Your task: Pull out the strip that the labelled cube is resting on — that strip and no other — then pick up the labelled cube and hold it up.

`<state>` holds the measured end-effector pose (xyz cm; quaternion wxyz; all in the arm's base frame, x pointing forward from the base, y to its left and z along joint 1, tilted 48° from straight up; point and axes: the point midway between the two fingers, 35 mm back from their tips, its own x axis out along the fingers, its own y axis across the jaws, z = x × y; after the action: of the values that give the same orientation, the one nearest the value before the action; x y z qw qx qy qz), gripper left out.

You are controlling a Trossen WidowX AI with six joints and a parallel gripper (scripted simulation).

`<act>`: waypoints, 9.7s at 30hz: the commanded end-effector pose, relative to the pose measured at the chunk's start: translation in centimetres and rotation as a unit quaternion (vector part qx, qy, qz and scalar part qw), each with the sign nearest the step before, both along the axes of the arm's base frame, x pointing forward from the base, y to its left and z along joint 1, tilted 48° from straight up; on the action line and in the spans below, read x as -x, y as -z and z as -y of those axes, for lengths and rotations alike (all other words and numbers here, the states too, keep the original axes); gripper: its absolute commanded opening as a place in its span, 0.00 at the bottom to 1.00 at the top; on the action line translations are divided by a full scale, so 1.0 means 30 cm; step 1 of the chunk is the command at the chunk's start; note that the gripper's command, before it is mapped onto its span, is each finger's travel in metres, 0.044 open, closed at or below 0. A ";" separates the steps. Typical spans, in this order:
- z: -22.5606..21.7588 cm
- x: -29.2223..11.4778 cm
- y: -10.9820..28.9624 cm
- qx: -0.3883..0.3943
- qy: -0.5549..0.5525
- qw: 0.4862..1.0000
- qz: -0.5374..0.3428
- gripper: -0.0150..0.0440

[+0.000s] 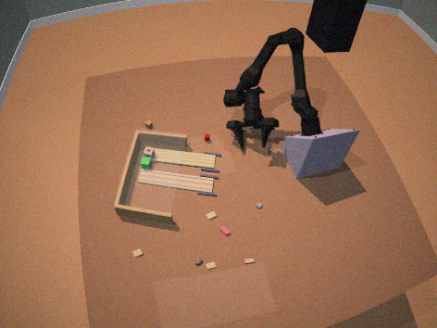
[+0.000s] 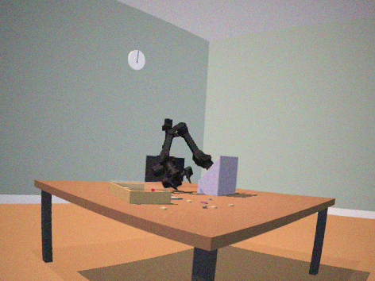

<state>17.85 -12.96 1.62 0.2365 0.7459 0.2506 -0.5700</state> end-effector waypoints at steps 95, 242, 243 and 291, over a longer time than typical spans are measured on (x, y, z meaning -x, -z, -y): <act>-0.031 -0.585 0.005 0.317 -0.747 0.456 -0.366 0.25; -0.071 -0.190 0.222 0.315 -0.747 0.454 -0.369 0.25; -0.072 -0.186 0.224 0.315 -0.747 0.454 -0.369 0.25; -0.135 -0.015 0.282 0.314 -0.748 0.454 -0.369 0.25</act>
<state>19.17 -8.77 -6.54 0.6845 -0.1349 0.5694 -0.4347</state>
